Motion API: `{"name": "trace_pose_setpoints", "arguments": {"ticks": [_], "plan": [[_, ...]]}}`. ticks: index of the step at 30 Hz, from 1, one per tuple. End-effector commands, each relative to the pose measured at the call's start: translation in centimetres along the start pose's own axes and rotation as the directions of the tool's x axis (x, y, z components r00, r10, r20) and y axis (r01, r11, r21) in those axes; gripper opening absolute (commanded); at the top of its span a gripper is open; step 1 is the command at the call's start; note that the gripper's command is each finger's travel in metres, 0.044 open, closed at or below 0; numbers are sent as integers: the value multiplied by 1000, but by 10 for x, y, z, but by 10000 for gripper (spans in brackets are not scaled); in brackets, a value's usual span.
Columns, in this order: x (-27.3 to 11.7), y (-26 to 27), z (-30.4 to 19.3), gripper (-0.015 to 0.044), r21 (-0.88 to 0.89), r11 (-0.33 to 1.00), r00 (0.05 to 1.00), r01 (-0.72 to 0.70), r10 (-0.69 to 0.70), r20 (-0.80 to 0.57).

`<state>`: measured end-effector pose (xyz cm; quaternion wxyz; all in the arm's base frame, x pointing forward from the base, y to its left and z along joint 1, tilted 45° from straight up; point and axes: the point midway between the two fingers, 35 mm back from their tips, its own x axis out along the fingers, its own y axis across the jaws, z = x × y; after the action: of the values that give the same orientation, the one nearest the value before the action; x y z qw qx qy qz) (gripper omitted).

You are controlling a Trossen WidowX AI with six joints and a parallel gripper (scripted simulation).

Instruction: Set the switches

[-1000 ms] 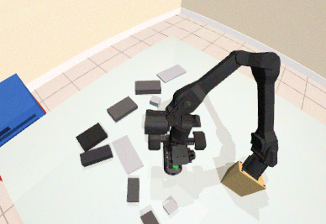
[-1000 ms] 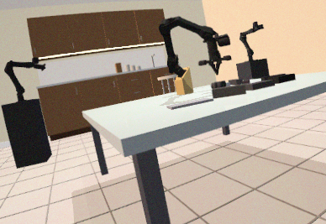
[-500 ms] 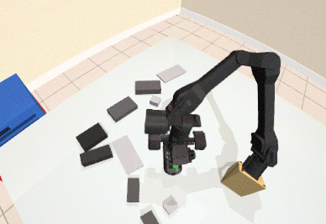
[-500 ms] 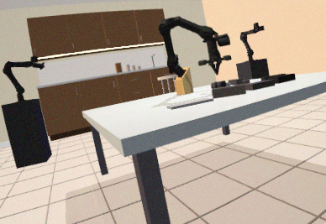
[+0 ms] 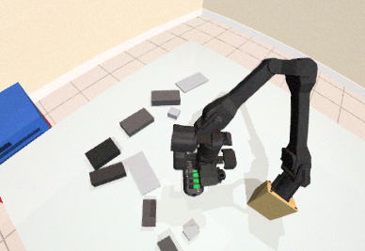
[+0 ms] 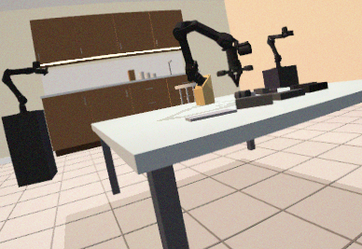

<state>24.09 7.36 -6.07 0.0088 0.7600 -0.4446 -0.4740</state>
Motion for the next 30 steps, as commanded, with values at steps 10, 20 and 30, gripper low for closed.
{"name": "trace_pose_setpoints", "arguments": {"ticks": [10,20,30], "plan": [[13,21,1,0,-4,1000,1000,-9,9,1],[-5,20,1,79,-4,1000,1000,-7,7,3],[-37,21,2,341,-4,1000,1000,-7,7,3]]}}
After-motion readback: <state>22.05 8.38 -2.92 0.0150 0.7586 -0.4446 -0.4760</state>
